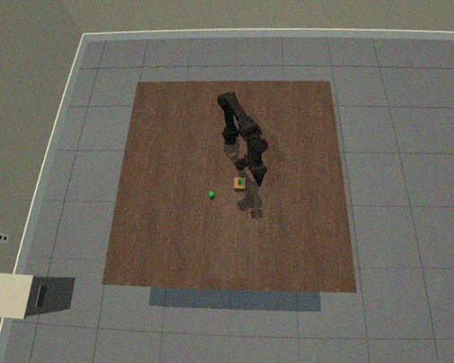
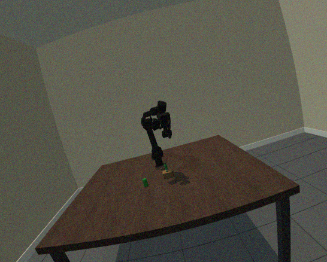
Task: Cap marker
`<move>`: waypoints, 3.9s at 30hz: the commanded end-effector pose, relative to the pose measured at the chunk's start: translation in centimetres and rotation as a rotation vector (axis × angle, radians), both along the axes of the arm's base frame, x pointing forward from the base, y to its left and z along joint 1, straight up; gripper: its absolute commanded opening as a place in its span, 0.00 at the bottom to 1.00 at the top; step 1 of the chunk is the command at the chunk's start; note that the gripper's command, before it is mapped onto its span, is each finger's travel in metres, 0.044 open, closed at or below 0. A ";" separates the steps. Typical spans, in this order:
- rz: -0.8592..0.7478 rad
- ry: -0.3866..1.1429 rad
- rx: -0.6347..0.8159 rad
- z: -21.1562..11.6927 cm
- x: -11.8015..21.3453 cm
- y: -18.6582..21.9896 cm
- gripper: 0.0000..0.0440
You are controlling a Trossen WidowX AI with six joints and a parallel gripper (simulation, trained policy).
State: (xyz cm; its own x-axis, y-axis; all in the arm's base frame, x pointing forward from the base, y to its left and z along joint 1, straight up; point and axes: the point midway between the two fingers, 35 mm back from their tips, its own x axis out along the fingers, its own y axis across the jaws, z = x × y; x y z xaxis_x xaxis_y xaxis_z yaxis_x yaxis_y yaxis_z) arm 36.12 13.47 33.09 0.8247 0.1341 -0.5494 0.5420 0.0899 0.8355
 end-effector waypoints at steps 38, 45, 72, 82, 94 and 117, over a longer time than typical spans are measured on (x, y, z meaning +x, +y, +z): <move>-0.275 0.369 -0.014 -6.6 1.6 -10.0 0.75; -0.321 0.428 -0.010 -7.7 1.8 -11.6 0.75; -0.483 0.640 0.026 -12.1 2.0 -17.3 0.74; -0.534 0.714 0.047 -13.8 1.9 -19.0 0.74; -0.587 0.802 0.081 -16.0 1.6 -20.9 0.74; -0.636 0.968 0.164 -20.3 0.8 -22.7 0.72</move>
State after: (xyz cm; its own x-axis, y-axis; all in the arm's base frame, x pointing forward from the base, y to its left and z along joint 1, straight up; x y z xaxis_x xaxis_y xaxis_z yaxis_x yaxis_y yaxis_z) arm 37.04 -9.26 13.50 0.0359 -0.0413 -0.9985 0.8705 -0.4894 0.0516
